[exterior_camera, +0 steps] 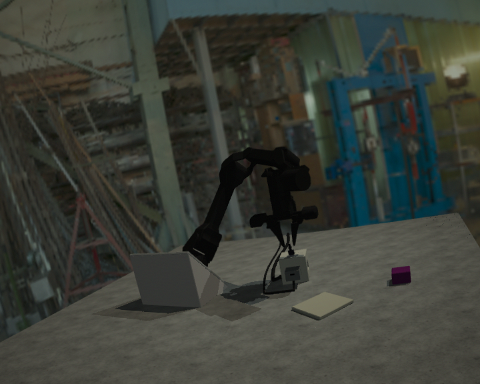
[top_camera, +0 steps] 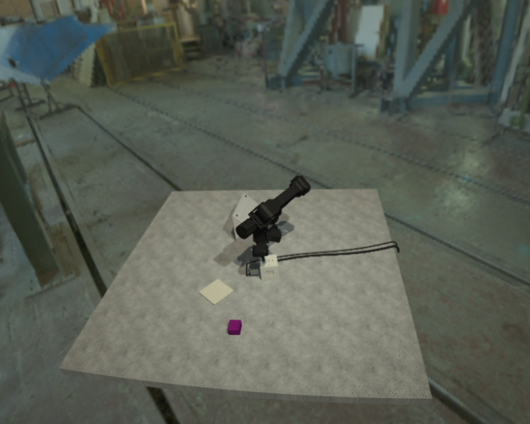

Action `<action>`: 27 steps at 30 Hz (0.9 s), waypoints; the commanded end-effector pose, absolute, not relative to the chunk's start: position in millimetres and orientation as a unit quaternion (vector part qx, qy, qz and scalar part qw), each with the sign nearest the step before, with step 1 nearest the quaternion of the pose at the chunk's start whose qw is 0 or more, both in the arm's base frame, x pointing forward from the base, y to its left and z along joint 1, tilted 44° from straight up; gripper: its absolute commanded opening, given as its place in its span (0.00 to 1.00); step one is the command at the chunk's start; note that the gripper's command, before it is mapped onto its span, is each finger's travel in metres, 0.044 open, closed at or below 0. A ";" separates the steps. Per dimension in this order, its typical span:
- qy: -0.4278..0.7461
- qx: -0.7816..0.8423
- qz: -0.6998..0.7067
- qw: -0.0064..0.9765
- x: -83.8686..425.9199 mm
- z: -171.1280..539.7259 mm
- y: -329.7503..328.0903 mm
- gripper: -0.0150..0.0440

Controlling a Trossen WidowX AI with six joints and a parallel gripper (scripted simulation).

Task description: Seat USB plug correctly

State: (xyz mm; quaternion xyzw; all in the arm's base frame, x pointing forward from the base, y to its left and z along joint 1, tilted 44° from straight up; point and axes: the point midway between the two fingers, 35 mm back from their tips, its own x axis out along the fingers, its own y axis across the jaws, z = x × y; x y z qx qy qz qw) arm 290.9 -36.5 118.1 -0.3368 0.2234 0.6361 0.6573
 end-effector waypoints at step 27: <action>0.224 -0.337 0.636 0.657 290.6 121.2 -39.5 0.25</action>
